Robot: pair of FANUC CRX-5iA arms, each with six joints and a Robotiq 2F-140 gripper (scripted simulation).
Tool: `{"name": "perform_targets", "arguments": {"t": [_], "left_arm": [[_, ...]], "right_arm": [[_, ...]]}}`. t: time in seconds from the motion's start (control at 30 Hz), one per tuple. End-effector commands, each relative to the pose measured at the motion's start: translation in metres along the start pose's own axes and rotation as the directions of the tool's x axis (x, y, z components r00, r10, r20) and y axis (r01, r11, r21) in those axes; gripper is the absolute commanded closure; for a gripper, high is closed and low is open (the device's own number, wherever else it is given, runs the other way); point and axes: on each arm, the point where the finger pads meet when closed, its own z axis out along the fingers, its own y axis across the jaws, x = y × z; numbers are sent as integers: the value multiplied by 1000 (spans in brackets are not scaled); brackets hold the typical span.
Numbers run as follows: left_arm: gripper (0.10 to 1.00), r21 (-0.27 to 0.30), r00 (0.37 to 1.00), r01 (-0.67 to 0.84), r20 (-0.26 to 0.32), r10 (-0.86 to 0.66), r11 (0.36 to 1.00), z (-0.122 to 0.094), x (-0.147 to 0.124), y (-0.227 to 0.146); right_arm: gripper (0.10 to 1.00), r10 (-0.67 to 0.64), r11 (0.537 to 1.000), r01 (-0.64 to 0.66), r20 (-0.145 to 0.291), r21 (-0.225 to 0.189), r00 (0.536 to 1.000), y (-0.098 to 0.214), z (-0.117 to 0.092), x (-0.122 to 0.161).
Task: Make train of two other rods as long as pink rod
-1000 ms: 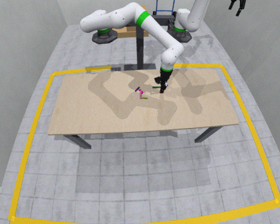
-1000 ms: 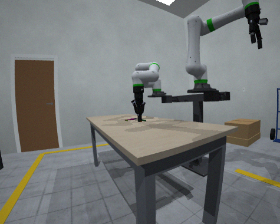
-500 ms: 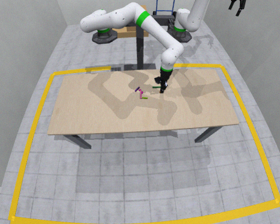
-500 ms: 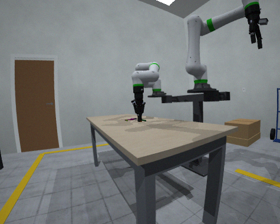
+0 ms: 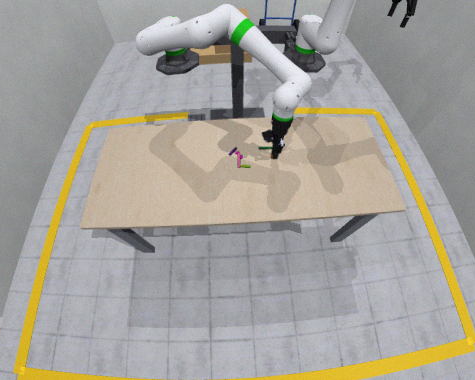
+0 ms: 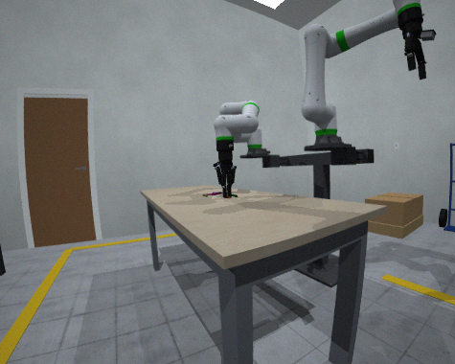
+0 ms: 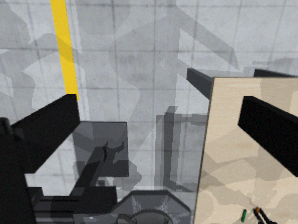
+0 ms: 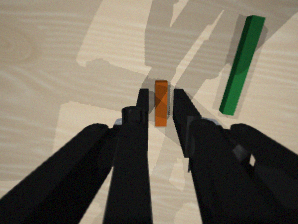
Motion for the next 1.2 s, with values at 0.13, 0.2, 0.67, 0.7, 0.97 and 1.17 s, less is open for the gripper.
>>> {"name": "perform_targets", "arguments": {"t": [0.13, 0.2, 0.67, 0.7, 0.97, 1.17], "left_arm": [[98, 0, 1000, 0, -2, 0, 1000, -1, 0, 0], [98, 0, 1000, 0, -2, 0, 1000, -1, 0, 0], [98, 0, 1000, 0, -2, 0, 1000, -1, 0, 0], [98, 0, 1000, 0, -2, 0, 1000, -1, 0, 0], [98, 0, 1000, 0, -2, 0, 1000, -1, 0, 0], [98, 0, 1000, 0, -2, 0, 1000, -1, 0, 0]], "right_arm": [[867, 0, 1000, 0, 1, 3, 1000, -1, -2, -1], [867, 0, 1000, 0, 1, 3, 1000, -1, -3, -1], [867, 0, 1000, 0, 1, 3, 1000, -1, -44, -1], [867, 0, 1000, 0, 1, 3, 1000, -1, -49, -1], [867, 0, 1000, 0, 1, 3, 1000, -1, -80, -1], [867, 0, 1000, 0, 1, 3, 1000, -1, -92, -1]]}}
